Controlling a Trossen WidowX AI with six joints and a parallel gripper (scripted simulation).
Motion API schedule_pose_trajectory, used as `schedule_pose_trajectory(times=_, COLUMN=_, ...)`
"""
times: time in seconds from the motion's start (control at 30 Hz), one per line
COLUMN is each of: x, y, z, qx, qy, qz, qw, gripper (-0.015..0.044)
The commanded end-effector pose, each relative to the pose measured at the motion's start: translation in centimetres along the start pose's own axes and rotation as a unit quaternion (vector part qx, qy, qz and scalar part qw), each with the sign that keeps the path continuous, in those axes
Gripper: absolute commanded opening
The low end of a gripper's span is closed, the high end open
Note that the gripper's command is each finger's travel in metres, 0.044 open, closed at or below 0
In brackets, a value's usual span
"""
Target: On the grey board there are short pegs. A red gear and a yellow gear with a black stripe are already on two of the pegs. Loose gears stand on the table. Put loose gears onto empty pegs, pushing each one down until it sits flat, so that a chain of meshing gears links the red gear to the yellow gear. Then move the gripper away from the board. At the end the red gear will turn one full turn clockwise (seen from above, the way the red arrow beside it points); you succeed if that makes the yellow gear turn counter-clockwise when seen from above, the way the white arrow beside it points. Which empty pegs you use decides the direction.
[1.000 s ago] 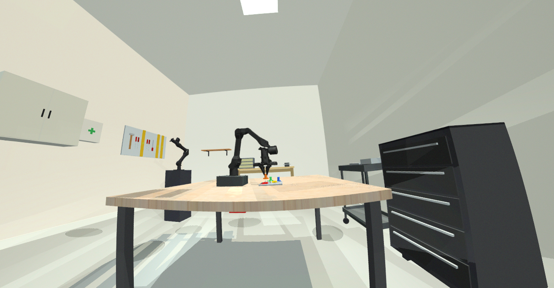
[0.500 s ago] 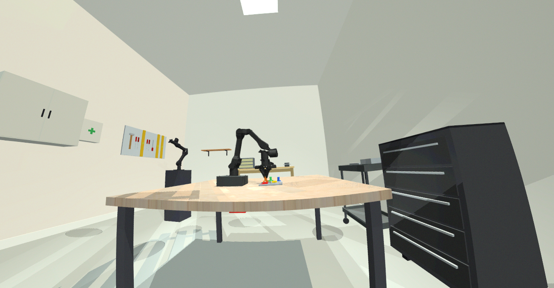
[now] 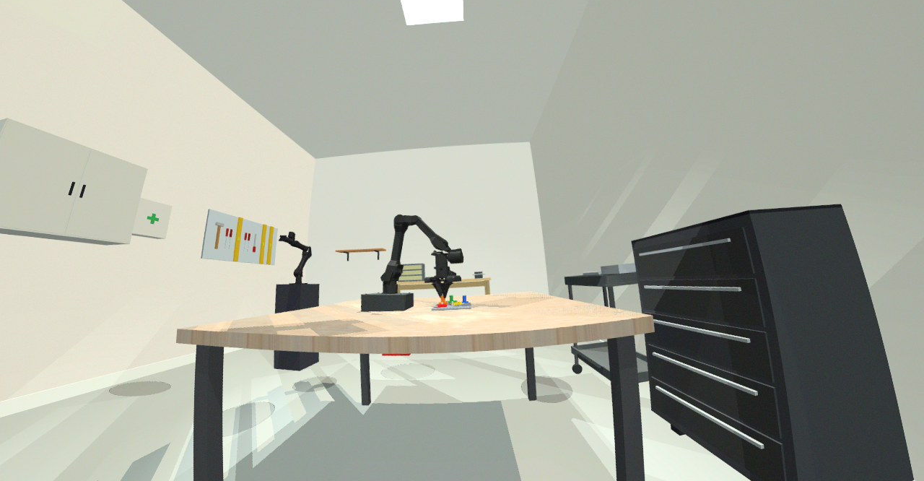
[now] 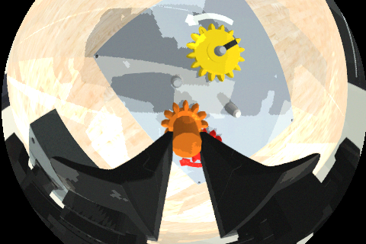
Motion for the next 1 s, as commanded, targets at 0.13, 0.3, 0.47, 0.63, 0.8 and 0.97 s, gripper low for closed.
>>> schedule_pose_trajectory(times=0.13, x=-0.02, y=0.11, z=-0.19, qx=0.001, qy=-0.001, qz=0.099, qw=0.995, gripper=0.0000)
schedule_pose_trajectory(times=0.3, x=-0.08, y=0.05, z=-0.29, qx=0.001, qy=-0.001, qz=0.163, qw=0.987, gripper=0.0000)
schedule_pose_trajectory(times=0.47, x=-0.03, y=0.01, z=-0.39, qx=0.001, qy=-0.001, qz=0.156, qw=0.988, gripper=0.0000)
schedule_pose_trajectory(times=0.63, x=0.03, y=0.05, z=-0.49, qx=0.001, qy=-0.001, qz=0.109, qw=0.994, gripper=0.0000)
schedule_pose_trajectory(times=0.8, x=0.01, y=0.10, z=-0.58, qx=0.001, qy=-0.001, qz=0.043, qw=0.999, gripper=0.0000)
schedule_pose_trajectory(times=0.97, x=-0.05, y=0.09, z=-0.67, qx=0.001, qy=-0.001, qz=-0.026, qw=1.000, gripper=0.0000)
Point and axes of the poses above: the point midway between the two fingers, 35 mm back from their tips, its own z axis back along the fingers, its own y axis across the jaws, x = y × z, the point moved 6 cm from there along z, back along the fingers, and after that the axes turned 9 degrees about -z, right-handed, at the moved point
